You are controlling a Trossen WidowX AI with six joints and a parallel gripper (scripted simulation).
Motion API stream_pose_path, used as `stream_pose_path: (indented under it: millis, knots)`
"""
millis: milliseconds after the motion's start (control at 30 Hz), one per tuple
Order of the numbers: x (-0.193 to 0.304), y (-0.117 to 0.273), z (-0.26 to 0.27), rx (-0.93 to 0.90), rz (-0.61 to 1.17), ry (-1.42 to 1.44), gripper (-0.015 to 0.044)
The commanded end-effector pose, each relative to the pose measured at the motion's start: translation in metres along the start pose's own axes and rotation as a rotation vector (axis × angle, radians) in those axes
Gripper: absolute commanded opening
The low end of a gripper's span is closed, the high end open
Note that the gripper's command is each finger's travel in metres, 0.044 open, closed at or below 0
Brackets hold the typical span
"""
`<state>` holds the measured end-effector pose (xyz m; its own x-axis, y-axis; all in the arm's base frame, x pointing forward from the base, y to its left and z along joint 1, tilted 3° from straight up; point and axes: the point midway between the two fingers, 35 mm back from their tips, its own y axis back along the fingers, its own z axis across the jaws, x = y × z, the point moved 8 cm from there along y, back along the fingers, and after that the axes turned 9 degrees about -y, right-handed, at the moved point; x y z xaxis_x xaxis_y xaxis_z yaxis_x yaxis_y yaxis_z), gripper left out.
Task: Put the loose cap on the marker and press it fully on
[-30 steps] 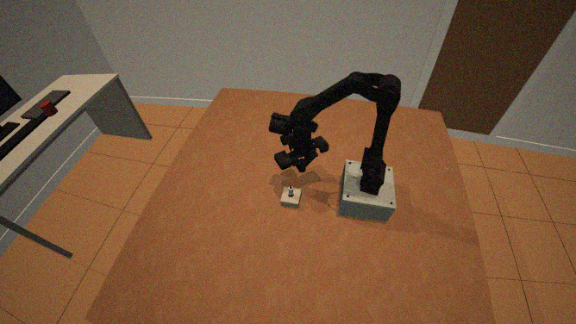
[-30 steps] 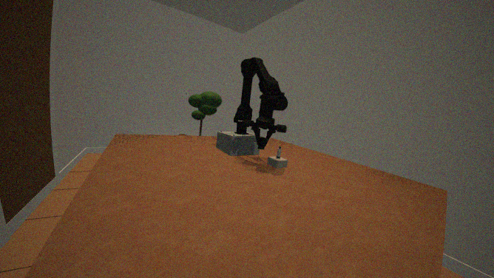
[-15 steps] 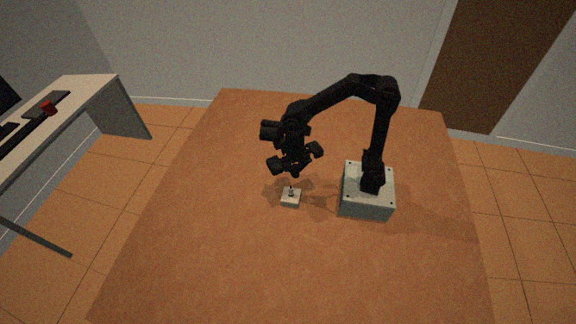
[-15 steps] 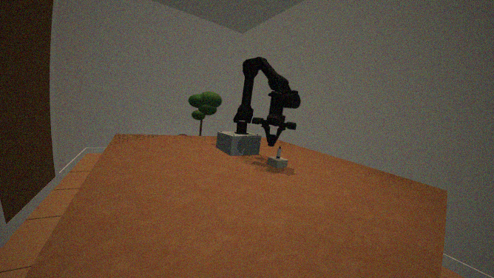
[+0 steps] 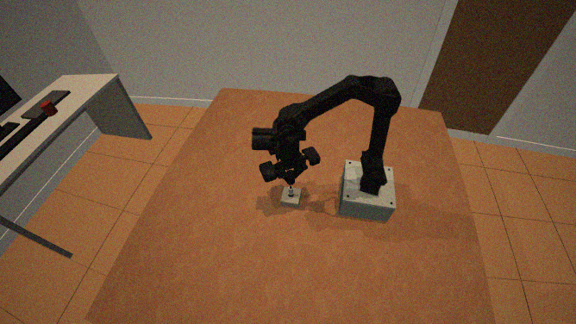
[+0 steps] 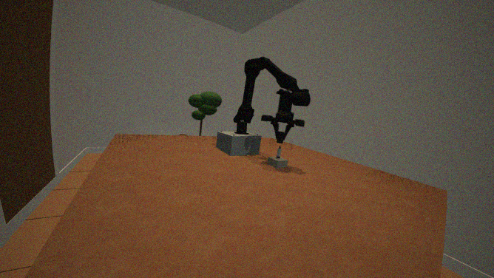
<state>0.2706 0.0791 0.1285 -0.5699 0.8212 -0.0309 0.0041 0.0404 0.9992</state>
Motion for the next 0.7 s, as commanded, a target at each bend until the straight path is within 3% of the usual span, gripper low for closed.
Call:
stream_pose_path:
  millis: [0,667]
  knots:
    - [0.006,0.001,0.003,0.005,0.005,-0.011,0.0]
    - [0.006,-0.024,0.004,0.005,0.005,-0.011,0.0]
